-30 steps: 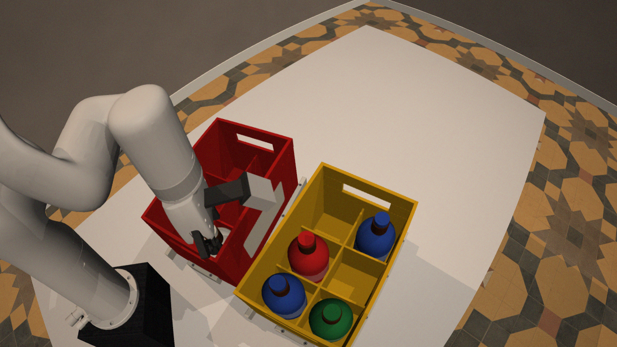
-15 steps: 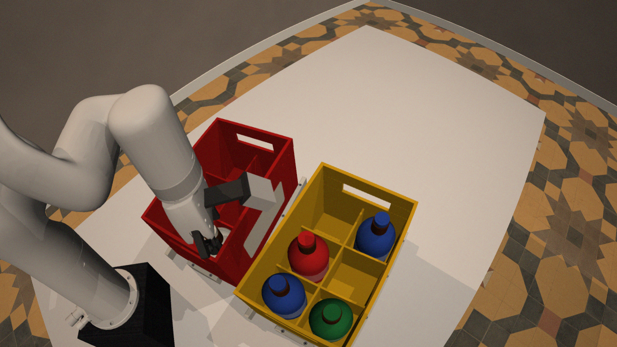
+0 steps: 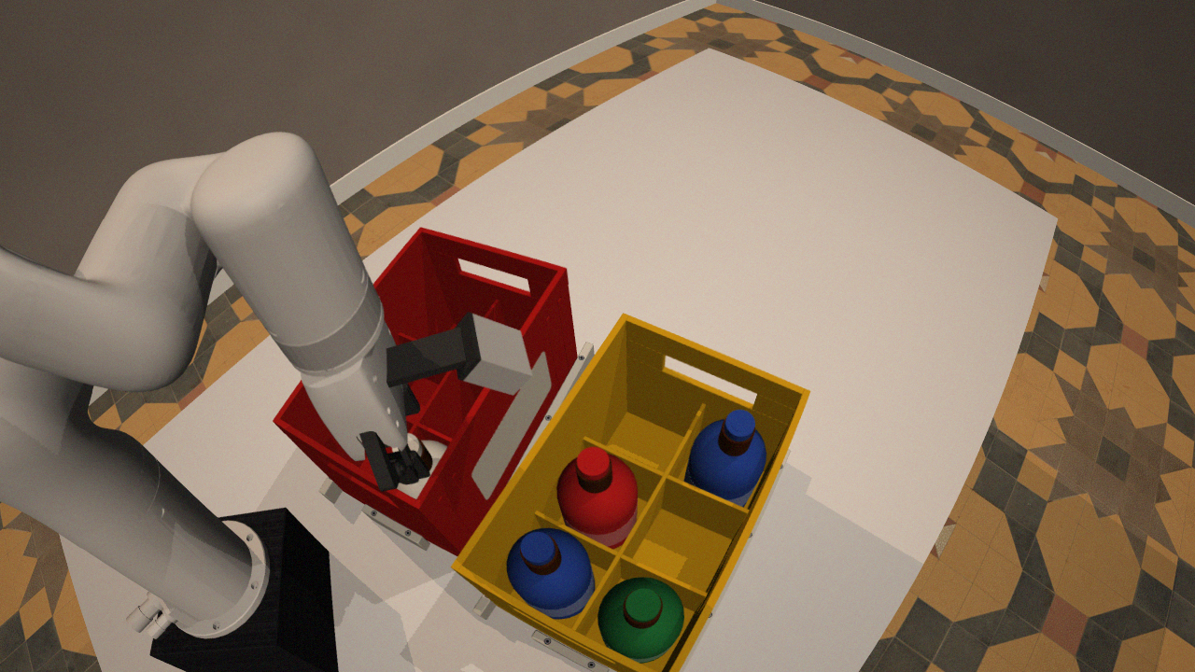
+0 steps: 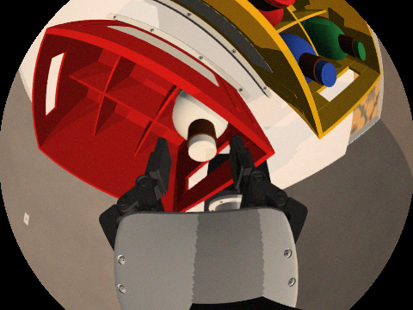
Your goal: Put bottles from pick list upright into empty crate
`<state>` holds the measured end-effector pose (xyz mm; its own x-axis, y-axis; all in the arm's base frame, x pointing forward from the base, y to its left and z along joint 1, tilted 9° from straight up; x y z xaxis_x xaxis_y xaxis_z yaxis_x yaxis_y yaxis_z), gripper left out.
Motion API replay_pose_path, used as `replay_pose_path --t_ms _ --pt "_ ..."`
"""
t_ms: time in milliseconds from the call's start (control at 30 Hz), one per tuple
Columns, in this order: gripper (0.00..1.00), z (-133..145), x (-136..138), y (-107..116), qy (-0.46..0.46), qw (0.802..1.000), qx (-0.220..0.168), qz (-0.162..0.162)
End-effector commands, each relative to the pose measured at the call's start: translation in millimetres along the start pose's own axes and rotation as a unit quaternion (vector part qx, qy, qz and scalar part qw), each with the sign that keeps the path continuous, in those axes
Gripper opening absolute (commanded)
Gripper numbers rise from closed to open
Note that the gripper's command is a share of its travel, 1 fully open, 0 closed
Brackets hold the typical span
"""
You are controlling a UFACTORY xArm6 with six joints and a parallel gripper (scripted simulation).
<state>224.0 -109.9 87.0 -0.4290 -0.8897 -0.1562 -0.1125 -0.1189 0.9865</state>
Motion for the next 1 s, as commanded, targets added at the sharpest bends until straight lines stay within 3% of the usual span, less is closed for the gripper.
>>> replay_pose_path --t_ms 0,633,967 --pt "0.65 -0.3 -0.2 14.1 0.000 1.000 0.001 0.000" --pt "0.65 -0.2 -0.2 59.6 0.000 1.000 0.001 0.000" --pt "0.65 -3.5 3.2 64.6 0.000 1.000 0.001 0.000"
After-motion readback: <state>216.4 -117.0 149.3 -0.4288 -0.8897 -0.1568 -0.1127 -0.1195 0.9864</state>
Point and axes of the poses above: the point where the finger pads meet when closed, its own y axis back along the fingers, its own x axis across the jaws, z = x × y, the point moved 1 cm from there along y, back along the fingers, and after that the axes turned 15 degrees about y, right-handed, at the moved point
